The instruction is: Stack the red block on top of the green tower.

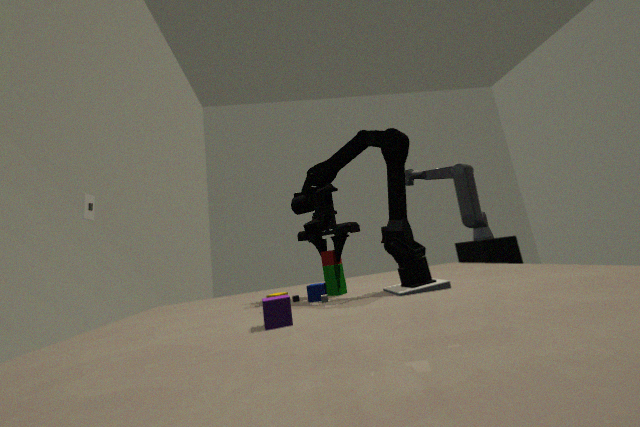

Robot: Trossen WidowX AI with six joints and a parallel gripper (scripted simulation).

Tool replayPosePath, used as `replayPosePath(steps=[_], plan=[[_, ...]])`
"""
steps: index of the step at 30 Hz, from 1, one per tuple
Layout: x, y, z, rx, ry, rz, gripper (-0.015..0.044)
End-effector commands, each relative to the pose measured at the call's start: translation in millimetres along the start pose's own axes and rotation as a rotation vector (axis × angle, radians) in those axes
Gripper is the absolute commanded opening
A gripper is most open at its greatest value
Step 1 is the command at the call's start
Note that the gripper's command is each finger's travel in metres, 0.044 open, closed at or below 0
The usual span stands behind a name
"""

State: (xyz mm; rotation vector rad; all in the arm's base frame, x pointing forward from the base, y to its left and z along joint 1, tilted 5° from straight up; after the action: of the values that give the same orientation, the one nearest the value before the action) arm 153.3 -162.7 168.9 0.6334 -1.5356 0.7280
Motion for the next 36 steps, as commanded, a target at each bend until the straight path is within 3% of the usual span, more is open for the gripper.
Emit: replayPosePath(steps=[1,15,36], plan=[[-0.3,0.0,0.0,0.000,0.000,0.000,0.0079],[-0.3,0.0,0.0,0.000,0.000,0.000,0.0440],[-0.3,0.0,0.0,0.000,0.000,0.000,0.0440]])
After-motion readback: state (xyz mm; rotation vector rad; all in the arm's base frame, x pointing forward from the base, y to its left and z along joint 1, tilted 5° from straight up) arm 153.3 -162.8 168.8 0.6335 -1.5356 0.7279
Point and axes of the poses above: the point midway between the two fingers, 35 mm back from their tips, its own x axis back along the fingers, its own y axis across the jaws, z = x × y, the point moved 4 cm from there along x, back along the fingers, and after that the axes turned 8 degrees about x, right-handed, at the moved point
